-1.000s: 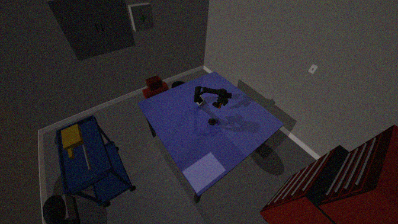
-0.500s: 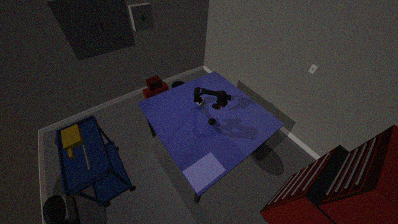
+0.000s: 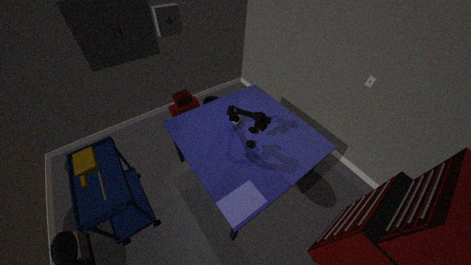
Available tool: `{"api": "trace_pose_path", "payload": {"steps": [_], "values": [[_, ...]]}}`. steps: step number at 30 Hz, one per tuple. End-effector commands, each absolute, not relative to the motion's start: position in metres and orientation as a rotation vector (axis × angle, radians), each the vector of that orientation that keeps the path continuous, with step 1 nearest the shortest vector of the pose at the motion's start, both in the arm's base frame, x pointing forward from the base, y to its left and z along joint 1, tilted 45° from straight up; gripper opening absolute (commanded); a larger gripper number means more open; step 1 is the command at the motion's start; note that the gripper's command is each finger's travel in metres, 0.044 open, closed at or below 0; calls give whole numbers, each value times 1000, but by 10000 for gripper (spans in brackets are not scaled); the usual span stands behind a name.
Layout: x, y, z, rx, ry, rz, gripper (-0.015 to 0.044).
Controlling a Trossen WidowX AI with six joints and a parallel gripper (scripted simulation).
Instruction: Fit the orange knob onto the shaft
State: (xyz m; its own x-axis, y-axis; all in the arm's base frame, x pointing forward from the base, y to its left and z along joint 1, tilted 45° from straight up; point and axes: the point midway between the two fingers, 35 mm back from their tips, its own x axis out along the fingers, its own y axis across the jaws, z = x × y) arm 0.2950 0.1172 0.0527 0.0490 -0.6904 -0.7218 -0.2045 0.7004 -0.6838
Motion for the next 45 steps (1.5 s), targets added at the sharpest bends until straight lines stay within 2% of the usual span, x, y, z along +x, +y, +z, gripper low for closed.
{"api": "trace_pose_path", "payload": {"steps": [1,20,45], "values": [[301,107,59,-766,1504,-430,0],[323,55,80,-789,1501,-442,0],[327,36,65,-787,1499,-447,0]]}}
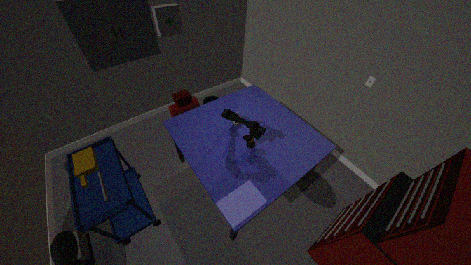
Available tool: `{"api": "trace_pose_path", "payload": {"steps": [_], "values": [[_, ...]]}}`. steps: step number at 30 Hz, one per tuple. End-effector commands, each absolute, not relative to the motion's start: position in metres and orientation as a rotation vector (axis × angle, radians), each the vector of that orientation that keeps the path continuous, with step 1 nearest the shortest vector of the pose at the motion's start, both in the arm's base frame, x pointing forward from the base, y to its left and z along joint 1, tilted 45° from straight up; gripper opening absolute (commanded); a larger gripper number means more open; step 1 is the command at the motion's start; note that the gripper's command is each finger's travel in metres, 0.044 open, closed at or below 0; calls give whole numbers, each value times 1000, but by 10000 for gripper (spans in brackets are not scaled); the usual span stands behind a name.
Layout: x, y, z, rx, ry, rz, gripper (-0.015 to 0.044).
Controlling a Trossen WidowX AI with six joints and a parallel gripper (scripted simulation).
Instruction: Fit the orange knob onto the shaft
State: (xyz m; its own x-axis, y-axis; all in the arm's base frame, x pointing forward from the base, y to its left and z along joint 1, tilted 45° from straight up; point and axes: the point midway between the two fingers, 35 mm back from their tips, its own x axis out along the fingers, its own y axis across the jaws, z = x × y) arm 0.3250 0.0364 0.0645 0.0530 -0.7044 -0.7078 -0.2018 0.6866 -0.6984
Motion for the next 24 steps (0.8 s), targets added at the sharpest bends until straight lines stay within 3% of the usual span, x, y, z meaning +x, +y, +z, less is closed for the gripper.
{"api": "trace_pose_path", "payload": {"steps": [1,24], "values": [[327,35,64,-787,1499,-447,0],[324,39,65,-918,1550,-324,0]]}}
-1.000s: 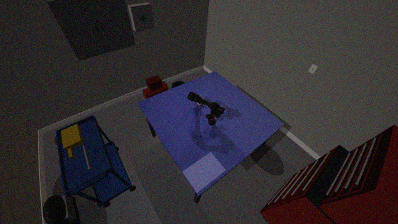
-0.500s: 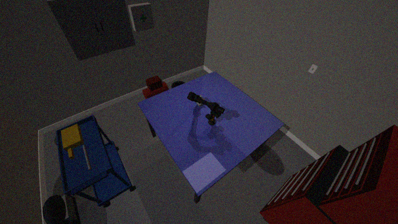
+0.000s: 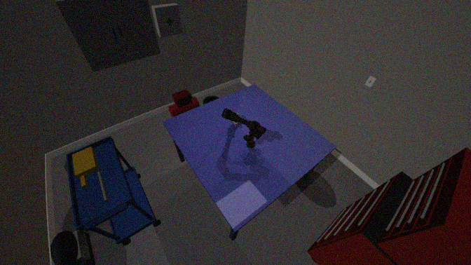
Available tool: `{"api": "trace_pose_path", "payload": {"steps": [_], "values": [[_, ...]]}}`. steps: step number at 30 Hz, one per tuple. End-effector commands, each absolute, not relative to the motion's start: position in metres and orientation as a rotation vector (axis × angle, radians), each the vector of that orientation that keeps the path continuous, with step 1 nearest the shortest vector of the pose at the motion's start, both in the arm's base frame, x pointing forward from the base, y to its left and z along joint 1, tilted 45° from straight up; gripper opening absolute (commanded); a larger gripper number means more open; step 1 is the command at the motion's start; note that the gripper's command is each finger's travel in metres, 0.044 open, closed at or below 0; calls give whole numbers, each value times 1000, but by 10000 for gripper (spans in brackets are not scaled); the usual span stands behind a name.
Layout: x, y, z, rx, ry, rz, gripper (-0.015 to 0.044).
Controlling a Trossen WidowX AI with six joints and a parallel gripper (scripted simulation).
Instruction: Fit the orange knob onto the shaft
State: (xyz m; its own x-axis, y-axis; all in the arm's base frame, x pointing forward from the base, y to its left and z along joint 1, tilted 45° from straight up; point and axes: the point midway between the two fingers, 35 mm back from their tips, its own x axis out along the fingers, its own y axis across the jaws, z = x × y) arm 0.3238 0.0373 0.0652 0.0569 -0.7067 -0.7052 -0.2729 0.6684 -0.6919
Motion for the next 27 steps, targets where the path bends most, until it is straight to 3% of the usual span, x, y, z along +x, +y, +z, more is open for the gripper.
{"api": "trace_pose_path", "payload": {"steps": [1,27], "values": [[324,39,65,-942,1559,-301,0],[325,38,67,-970,1569,-273,0]]}}
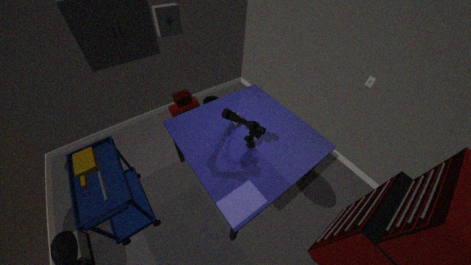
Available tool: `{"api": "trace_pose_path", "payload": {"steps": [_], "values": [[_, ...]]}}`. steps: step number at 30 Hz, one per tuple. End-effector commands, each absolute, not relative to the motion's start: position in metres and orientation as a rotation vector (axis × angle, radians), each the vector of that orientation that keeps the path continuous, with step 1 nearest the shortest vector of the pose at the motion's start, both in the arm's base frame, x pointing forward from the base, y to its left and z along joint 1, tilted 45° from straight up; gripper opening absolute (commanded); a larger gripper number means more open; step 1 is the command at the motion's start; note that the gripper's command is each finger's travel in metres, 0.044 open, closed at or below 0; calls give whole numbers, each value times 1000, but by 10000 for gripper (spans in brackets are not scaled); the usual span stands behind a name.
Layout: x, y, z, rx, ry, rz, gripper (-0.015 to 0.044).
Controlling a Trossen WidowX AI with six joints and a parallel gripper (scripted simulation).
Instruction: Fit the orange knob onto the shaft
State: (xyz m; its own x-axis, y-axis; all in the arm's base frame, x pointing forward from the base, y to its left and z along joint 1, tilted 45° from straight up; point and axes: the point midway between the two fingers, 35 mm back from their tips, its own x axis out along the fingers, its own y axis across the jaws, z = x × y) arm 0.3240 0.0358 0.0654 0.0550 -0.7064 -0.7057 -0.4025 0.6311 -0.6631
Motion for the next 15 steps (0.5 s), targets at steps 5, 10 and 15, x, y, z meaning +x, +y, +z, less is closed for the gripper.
{"api": "trace_pose_path", "payload": {"steps": [5,10,15], "values": [[326,38,65,-1104,1612,-139,0],[326,38,64,-1112,1615,-130,0],[325,37,64,-1112,1615,-130,0]]}}
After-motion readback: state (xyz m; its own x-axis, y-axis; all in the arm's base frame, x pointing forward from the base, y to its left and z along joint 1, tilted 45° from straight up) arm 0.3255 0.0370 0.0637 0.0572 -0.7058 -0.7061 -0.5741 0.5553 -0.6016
